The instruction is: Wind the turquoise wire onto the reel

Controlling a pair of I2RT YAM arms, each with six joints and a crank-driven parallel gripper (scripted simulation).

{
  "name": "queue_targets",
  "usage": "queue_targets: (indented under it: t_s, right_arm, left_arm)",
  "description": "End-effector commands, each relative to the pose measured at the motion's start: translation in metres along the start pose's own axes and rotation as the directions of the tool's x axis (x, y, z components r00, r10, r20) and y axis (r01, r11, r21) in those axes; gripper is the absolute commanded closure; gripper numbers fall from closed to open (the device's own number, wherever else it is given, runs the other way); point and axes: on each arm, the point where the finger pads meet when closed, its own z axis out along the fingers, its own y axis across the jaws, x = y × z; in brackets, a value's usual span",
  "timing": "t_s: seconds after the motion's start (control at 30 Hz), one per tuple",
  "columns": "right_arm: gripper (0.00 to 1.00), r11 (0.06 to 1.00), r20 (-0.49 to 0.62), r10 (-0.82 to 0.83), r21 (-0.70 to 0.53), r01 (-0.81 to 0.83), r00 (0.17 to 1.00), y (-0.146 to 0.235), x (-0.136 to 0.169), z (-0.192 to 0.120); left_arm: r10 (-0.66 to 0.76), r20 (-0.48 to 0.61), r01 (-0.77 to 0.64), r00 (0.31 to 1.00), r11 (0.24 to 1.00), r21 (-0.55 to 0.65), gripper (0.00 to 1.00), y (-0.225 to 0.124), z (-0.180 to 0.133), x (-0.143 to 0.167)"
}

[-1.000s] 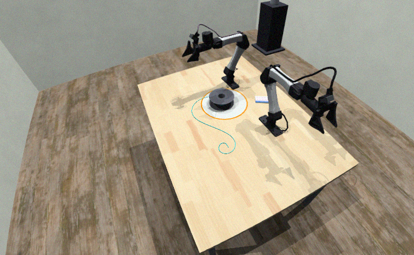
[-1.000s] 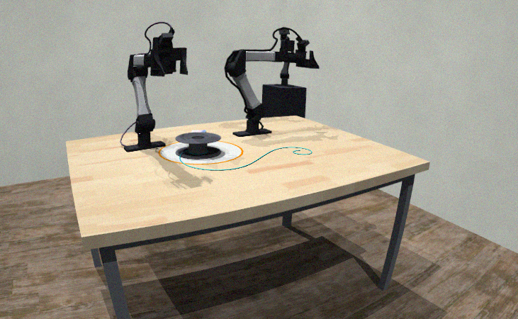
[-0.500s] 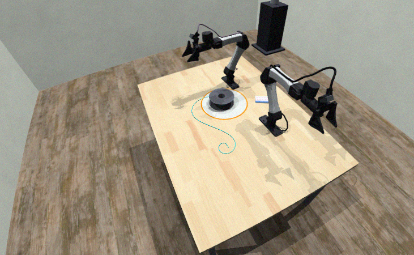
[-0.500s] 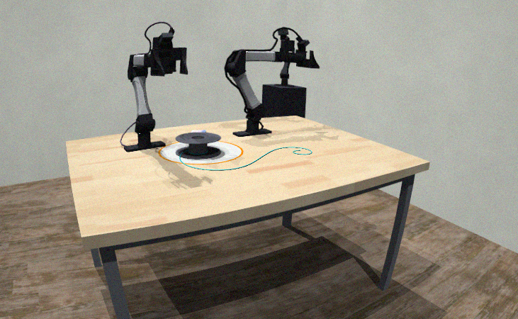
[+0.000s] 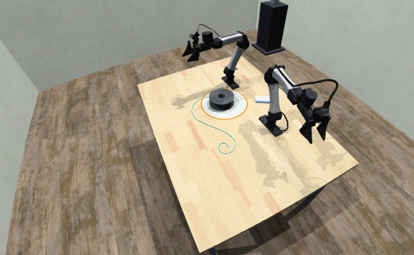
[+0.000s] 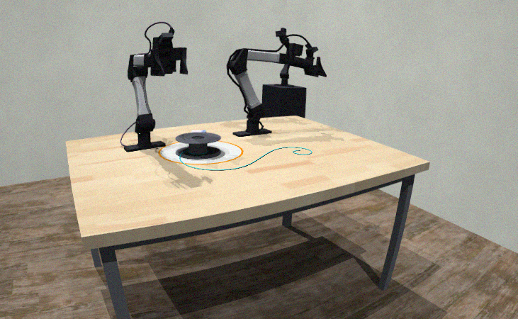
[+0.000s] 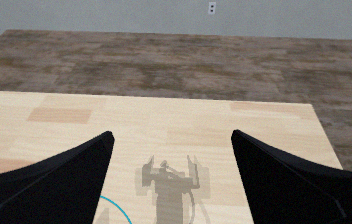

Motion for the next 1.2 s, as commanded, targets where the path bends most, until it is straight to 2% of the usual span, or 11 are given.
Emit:
queue_targets:
  t_s: [0.0,0.13,0.23,0.3,0.47,0.67,0.8,0.87,1.0,1.17]
  right_arm:
    - [0.00,1.000,0.003,0.005,0.001,-0.005,1.000,0.002,0.001,0.000]
    - [0.00,1.000,0.003,0.005,0.001,-0.005,1.000,0.002,0.001,0.000]
    - [0.00,1.000,0.003,0.005,0.001,-0.005,1.000,0.002,0.001,0.000]
    - [0.00,1.000,0.003,0.005,0.001,-0.005,1.000,0.002,0.001,0.000]
    - [0.00,1.000,0.003,0.005,0.001,-0.005,1.000,0.002,0.001,0.000]
    - [0.00,1.000,0.003,0.005,0.001,-0.005,1.000,0.002,0.001,0.000]
    - [0.00,1.000,0.003,0.005,0.001,-0.005,1.000,0.002,0.001,0.000]
    - [0.00,1.000,0.003,0.005,0.001,-0.005,1.000,0.002,0.001,0.000]
    - [0.00,1.000,0.003,0.005,0.001,-0.005,1.000,0.002,0.001,0.000]
    - [0.00,1.000,0.003,0.005,0.001,-0.005,1.000,0.002,0.001,0.000]
  left_arm:
    - [-0.098,-0.090,0.103,0.991,0.993,0.050,0.11,-0.032,0.005,0.010]
    - [-0.167,-0.248,0.197,0.954,0.975,0.102,0.17,-0.080,0.006,0.043]
    - [-0.204,-0.382,0.267,0.901,0.956,0.119,0.22,-0.119,-0.001,0.072]
    - [-0.204,-0.382,0.267,0.901,0.956,0.119,0.22,-0.119,-0.001,0.072]
    - [-0.227,-0.605,0.352,0.763,0.931,0.095,0.30,-0.186,-0.028,0.123]
    - [-0.212,-0.807,0.361,0.550,0.932,0.002,0.41,-0.252,-0.086,0.184]
    - [-0.199,-0.887,0.306,0.418,0.950,-0.068,0.48,-0.282,-0.132,0.219]
    - [-0.199,-0.887,0.306,0.418,0.950,-0.068,0.48,-0.282,-0.132,0.219]
    - [-0.193,-0.929,0.219,0.315,0.967,-0.126,0.55,-0.301,-0.177,0.248]
    - [-0.195,-0.951,0.101,0.238,0.979,-0.176,0.61,-0.311,-0.226,0.276]
